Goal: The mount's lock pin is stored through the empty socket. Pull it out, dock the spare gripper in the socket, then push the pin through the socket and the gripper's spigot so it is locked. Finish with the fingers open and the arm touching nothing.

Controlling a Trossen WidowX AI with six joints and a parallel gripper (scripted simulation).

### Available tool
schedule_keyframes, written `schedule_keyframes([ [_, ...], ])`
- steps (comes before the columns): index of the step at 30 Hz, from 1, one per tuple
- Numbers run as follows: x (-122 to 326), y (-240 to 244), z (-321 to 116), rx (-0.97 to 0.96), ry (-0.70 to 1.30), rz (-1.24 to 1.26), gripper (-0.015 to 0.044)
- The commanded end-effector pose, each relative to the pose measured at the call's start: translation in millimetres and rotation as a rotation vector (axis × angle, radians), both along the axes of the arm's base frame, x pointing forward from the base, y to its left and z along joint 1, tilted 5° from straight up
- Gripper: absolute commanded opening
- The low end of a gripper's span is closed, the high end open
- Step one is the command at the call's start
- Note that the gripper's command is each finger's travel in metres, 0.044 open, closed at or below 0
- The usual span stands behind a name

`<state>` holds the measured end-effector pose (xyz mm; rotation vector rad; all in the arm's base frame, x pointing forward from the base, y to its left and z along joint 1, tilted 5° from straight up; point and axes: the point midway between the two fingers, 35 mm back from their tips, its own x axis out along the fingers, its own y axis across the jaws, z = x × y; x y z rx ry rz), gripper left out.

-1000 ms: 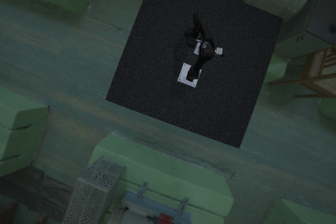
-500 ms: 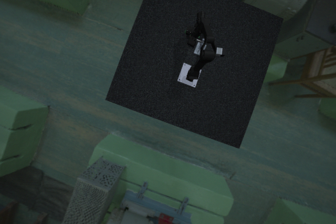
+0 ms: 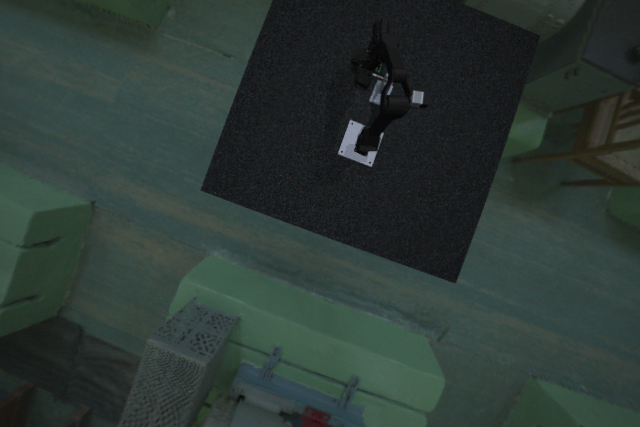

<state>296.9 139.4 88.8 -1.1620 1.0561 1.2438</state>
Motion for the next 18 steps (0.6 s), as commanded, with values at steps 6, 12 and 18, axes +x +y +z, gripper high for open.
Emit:
schedule_keyframes([
  [6, -0.4, 8.1, 0.5, 0.002, -0.001, -0.003, 0.0000],
  [12, -0.1, 12.5, 0.2, 0.001, 0.000, -0.003, 0.0000],
  [18, 0.0, 17.9, 0.0, 0.000, 0.002, -0.003, 0.0000],
])
